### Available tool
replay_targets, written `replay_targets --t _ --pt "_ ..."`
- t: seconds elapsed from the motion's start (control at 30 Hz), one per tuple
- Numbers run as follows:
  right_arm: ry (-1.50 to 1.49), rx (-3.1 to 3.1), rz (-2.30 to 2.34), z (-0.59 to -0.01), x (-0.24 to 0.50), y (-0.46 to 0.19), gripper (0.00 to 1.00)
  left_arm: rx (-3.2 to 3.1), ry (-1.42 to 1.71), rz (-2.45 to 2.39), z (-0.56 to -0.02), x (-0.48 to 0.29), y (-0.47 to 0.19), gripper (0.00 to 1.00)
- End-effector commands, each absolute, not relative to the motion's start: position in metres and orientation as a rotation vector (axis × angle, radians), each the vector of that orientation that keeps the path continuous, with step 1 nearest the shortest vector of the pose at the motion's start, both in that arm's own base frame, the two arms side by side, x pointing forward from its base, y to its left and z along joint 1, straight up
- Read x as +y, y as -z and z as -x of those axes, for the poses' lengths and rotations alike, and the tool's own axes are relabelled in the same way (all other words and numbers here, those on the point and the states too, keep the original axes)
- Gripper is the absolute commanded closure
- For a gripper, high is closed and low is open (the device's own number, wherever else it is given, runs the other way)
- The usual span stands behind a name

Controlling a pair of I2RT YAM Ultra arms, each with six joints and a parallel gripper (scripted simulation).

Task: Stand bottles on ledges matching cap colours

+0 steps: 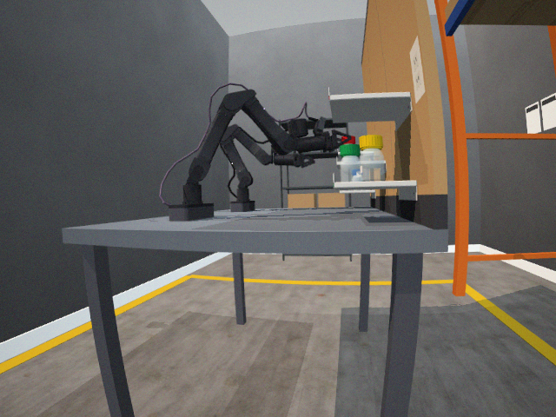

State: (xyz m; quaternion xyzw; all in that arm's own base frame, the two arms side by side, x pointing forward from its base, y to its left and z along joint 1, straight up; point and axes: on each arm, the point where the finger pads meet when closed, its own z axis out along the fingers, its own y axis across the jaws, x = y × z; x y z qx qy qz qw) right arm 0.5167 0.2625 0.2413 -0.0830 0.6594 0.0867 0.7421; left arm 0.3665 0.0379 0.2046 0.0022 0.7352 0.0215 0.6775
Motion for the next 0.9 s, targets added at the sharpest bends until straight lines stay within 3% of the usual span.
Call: replay_targets --t 0.0,0.3,0.33,0.87 --pt "-0.209 1.417 0.171 -0.5236 0.2633 -0.2589 0.19 1.637 -0.05 -0.006 -0.3679 0.0365 -0.209 0.0" --pt "-0.215 1.401 0.167 -0.5217 0.2641 -0.2648 0.19 1.637 -0.05 -0.006 -0.3679 0.0365 -0.209 0.0" --pt "-0.215 1.401 0.167 -0.5217 0.2641 -0.2648 0.28 1.637 -0.05 -0.006 -0.3679 0.0365 -0.209 0.0" --pt "-0.217 1.396 0.165 -0.5183 0.2626 -0.2668 0.45 1.637 -0.05 -0.006 -0.3679 0.0365 -0.209 0.0"
